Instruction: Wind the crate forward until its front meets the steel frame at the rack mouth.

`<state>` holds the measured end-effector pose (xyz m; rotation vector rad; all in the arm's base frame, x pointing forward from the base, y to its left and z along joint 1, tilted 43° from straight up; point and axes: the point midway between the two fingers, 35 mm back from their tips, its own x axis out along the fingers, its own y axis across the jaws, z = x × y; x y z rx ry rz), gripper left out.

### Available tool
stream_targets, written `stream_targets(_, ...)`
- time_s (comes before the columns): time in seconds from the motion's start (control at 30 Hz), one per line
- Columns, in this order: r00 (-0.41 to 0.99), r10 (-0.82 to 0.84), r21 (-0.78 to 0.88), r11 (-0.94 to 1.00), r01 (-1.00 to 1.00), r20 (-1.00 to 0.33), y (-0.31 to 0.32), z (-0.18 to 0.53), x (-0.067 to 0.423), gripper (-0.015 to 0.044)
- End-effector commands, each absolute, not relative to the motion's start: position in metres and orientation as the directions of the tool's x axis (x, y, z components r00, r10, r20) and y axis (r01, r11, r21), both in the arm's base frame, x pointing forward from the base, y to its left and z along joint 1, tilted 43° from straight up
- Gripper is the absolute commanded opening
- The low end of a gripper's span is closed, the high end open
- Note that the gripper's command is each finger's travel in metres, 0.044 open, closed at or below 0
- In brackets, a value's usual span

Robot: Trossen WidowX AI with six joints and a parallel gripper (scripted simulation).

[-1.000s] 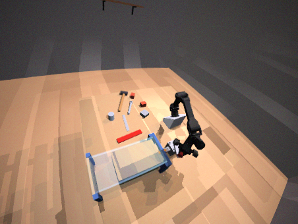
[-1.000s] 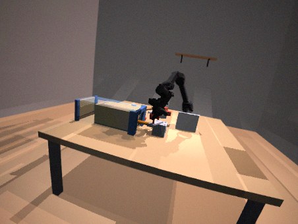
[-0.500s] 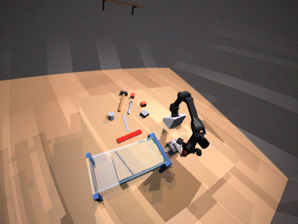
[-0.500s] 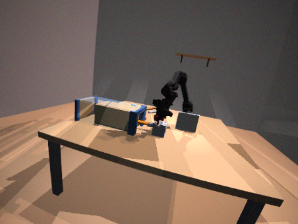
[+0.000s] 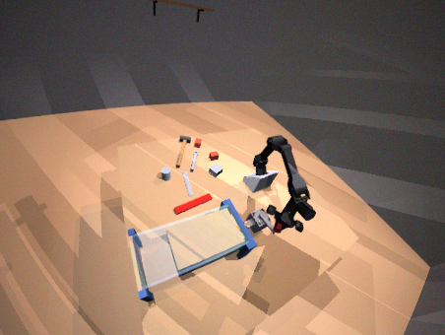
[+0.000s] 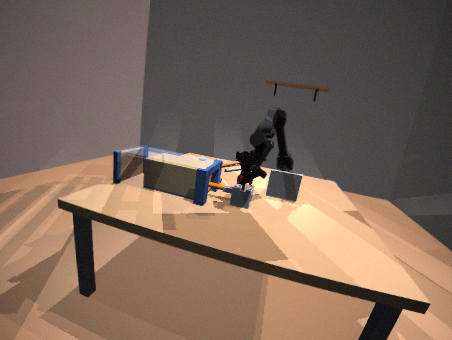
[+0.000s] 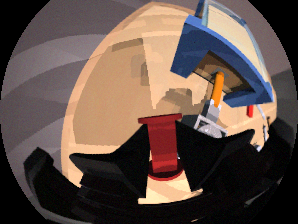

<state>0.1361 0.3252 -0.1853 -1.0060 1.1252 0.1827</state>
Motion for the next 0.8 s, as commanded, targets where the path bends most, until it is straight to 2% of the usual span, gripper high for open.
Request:
stream_targets(0.0,0.443,-0.358,-0.57,0.545,-0.615,-0.822,0.317,-0.185,0.112,0.0)
stream_targets(0.77,0.441,-0.36,-0.569,0.544,-0.617,-0.822,0.3,-0.176,0.084,0.0)
